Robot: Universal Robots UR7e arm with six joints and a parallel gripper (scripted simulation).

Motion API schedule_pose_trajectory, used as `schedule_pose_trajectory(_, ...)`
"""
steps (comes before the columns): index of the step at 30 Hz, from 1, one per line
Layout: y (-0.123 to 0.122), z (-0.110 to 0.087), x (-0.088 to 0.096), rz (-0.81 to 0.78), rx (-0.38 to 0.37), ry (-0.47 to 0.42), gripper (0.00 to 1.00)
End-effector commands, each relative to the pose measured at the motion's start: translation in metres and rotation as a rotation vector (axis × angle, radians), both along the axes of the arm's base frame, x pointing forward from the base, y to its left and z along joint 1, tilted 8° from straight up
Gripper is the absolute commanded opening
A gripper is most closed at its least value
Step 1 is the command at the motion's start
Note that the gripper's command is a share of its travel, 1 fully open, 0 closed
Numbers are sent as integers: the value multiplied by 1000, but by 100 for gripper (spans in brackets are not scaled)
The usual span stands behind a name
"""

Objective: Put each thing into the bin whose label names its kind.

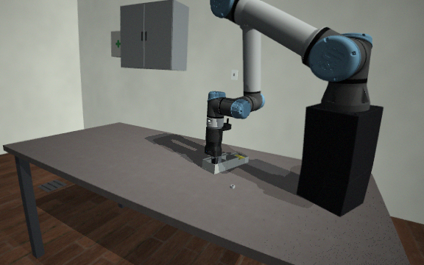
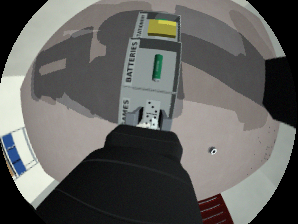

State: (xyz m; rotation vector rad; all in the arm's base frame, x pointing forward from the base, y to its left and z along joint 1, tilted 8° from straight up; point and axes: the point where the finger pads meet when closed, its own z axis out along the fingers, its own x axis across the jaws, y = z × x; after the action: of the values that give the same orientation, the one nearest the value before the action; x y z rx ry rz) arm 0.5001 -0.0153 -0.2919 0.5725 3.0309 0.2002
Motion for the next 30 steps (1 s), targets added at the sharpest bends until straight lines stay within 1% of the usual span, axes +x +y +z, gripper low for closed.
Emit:
schedule_pose_trajectory(1,0,1,1,0,0,-1,65)
schedule_pose_trajectory(6,0,1,1,0,0,-1,65)
schedule_pose_trajectory(30,-4,30,-2,0,0,-1,65)
